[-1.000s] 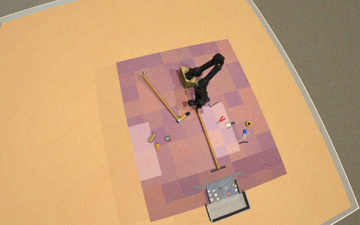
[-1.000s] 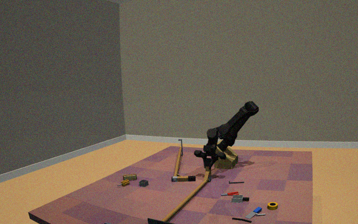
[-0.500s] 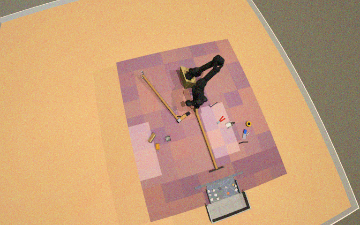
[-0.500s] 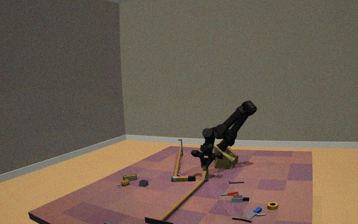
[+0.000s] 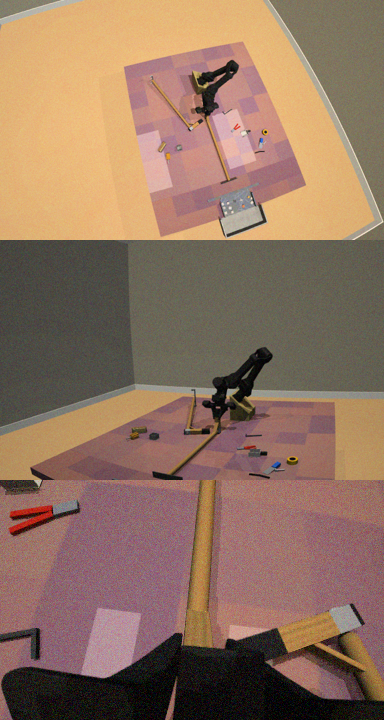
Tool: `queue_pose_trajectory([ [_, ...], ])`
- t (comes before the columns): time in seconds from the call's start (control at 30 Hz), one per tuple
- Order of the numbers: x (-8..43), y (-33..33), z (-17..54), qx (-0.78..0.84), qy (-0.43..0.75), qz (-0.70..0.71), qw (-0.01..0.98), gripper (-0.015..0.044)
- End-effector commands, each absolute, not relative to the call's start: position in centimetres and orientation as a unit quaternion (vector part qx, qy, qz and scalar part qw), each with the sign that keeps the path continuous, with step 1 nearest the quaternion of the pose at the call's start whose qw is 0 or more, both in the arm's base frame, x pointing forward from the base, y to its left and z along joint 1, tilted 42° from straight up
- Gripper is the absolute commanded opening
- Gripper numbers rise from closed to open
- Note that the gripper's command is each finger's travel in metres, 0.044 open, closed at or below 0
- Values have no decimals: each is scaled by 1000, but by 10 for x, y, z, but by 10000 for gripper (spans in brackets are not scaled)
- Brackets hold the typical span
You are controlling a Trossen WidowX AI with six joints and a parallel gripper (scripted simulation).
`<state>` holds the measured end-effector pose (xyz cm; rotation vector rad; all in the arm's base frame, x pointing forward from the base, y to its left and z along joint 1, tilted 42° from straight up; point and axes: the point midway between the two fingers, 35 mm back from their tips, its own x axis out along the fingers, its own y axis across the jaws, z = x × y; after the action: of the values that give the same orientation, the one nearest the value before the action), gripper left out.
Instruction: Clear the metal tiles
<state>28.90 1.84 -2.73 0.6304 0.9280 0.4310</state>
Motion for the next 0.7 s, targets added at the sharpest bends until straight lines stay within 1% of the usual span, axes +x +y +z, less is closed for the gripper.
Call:
queue_pose_trajectory([
  [0.0,290,10,-31,297,430,201,828,0],
  [0.4,293,7,-33,298,429,201,829,0],
  [0.67,305,6,-34,298,430,199,828,0],
])
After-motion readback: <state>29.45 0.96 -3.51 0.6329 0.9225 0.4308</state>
